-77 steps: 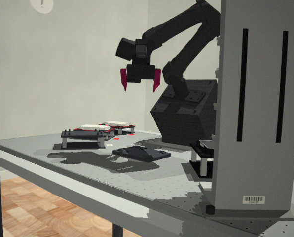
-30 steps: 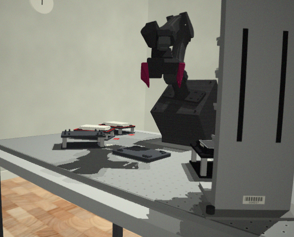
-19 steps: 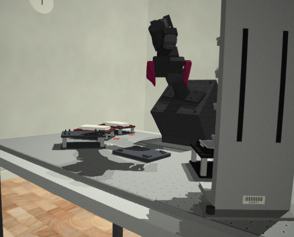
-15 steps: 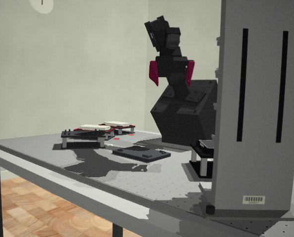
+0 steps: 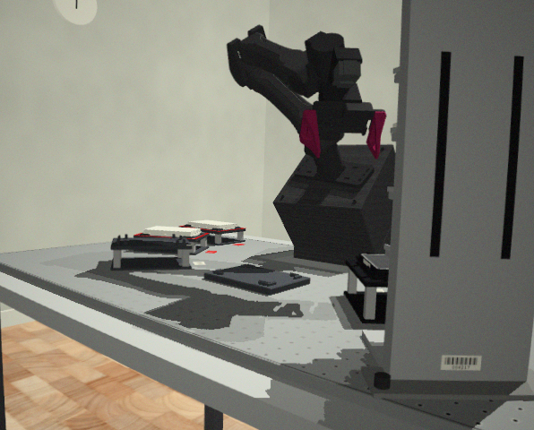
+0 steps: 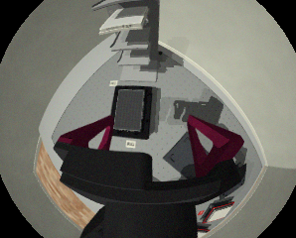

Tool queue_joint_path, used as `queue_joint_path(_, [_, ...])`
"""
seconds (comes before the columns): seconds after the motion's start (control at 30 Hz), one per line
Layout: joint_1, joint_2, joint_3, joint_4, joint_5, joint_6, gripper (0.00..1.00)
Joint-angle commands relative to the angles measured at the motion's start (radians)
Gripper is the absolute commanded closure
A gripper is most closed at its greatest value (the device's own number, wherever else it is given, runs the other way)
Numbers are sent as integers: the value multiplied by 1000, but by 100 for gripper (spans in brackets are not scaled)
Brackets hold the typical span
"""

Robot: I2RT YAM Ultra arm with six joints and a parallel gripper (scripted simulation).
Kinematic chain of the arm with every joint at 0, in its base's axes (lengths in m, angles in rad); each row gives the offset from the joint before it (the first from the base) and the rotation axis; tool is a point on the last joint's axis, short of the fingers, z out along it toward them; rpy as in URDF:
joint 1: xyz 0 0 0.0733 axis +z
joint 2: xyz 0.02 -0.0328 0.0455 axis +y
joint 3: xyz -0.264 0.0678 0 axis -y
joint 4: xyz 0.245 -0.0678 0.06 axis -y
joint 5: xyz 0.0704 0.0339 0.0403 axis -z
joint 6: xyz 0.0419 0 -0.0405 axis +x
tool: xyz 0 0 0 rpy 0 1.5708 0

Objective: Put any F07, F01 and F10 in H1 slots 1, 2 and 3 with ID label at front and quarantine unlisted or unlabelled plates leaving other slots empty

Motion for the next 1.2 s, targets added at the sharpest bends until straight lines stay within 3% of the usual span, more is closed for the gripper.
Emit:
queue_joint_path(0.0, [68, 66, 9, 97, 131, 32, 0])
queue_joint_path(0.1, [68, 66, 9, 98, 131, 32, 0])
queue_joint_path(0.3, [158, 171, 13, 180, 218, 59, 0])
queue_joint_path(0.37, [158, 171, 13, 180, 218, 59, 0])
queue_joint_path(0.87, [311, 450, 59, 366, 366, 119, 0])
queue_joint_path(1.0, [320, 470, 65, 378, 374, 123, 0])
queue_joint_path(1.17, [262, 512, 22, 482, 318, 98, 0])
